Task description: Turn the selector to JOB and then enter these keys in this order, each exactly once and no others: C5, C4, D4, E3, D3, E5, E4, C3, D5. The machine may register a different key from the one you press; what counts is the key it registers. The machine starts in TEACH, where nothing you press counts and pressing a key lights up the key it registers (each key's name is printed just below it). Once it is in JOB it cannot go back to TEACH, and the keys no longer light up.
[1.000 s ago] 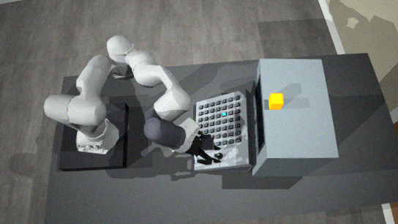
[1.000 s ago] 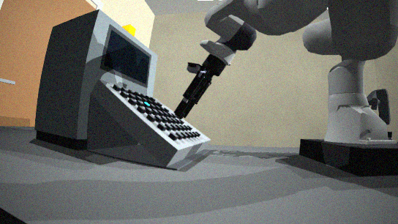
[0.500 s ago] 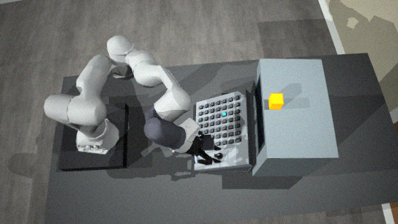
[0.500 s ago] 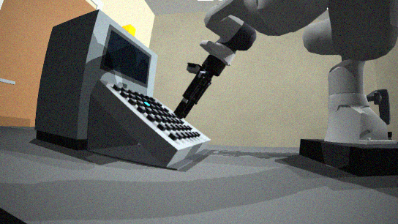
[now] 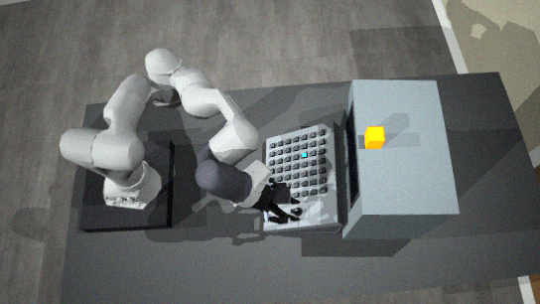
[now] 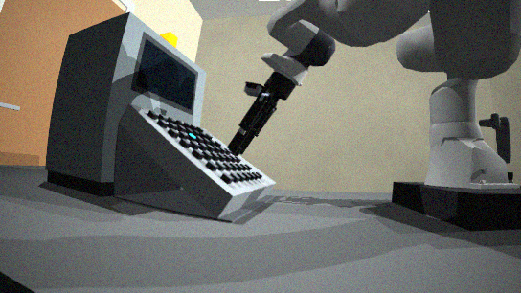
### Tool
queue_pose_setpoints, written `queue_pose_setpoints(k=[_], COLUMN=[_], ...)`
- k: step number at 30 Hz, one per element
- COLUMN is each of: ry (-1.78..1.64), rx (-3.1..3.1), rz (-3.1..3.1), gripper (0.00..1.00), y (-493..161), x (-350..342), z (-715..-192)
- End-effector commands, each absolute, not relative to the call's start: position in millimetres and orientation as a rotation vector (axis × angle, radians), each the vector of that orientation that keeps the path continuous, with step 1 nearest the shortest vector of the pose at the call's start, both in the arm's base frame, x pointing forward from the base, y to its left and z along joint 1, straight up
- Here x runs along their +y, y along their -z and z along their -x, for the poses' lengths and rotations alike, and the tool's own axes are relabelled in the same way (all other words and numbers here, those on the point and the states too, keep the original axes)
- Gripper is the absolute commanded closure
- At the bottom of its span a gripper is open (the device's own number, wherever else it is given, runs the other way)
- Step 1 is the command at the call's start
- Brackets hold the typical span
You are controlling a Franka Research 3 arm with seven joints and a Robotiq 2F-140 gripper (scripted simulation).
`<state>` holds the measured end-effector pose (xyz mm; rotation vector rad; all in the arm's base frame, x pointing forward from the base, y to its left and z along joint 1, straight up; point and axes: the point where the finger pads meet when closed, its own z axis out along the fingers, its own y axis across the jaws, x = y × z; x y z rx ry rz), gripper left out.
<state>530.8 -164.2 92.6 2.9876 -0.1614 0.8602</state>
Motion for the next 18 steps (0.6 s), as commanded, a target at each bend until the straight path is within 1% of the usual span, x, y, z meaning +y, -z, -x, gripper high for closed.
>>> queue_pose_setpoints(k=[1, 13, 14, 18], ry=[-0.866, -0.866, -0.866, -0.866], rx=[-0.169, -0.169, -0.169, -0.169], rz=[-2.986, -2.986, -2.986, -2.986], gripper=[0.60, 0.60, 0.90, 0.90], y=[-92.8, -92.8, -92.8, -92.8], x=[-165.0, -165.0, -165.0, -165.0], z=[-531.9, -531.9, -531.9, -531.9])
